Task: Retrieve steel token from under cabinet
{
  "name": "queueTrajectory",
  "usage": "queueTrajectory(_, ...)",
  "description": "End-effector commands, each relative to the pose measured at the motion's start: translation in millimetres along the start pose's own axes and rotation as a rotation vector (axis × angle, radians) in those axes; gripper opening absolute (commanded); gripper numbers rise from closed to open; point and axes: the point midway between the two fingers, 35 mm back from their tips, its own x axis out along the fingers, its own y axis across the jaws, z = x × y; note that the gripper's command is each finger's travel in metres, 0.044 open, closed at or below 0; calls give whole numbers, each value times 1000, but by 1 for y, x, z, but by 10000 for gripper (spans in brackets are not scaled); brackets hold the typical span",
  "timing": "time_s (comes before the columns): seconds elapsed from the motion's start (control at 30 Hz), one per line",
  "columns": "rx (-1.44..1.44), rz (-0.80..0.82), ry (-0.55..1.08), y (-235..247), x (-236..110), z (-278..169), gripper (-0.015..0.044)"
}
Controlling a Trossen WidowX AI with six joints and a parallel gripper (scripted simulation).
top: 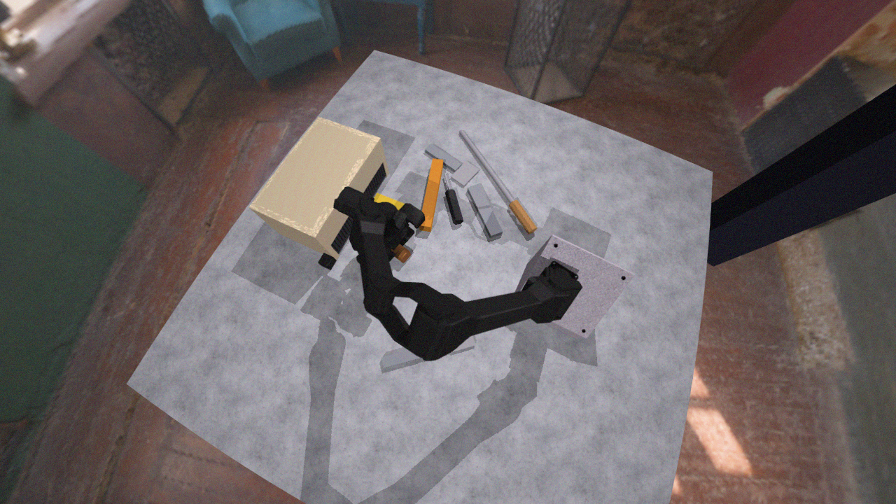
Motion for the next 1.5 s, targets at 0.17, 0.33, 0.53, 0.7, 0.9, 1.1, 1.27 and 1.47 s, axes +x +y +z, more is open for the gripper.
queueTrajectory(0.17, 8, -2, 5, 0, 1, -12, 0)
queueTrajectory(0.33, 8, -2, 5, 0, 1, -17, 0)
queueTrajectory(0.53, 8, -2, 6, 0, 1, -22, 0)
queueTrajectory(0.7, 8, -2, 6, 1, 1, -27, 0)
queueTrajectory(0.9, 9, -2, 6, 1, 1, -33, 0)
queueTrajectory(1.1, 9, -2, 6, 1, 1, -39, 0)
queueTrajectory(1.27, 9, -2, 7, 1, 1, -44, 0)
queueTrajectory(1.47, 9, -2, 7, 1, 1, -51, 0)
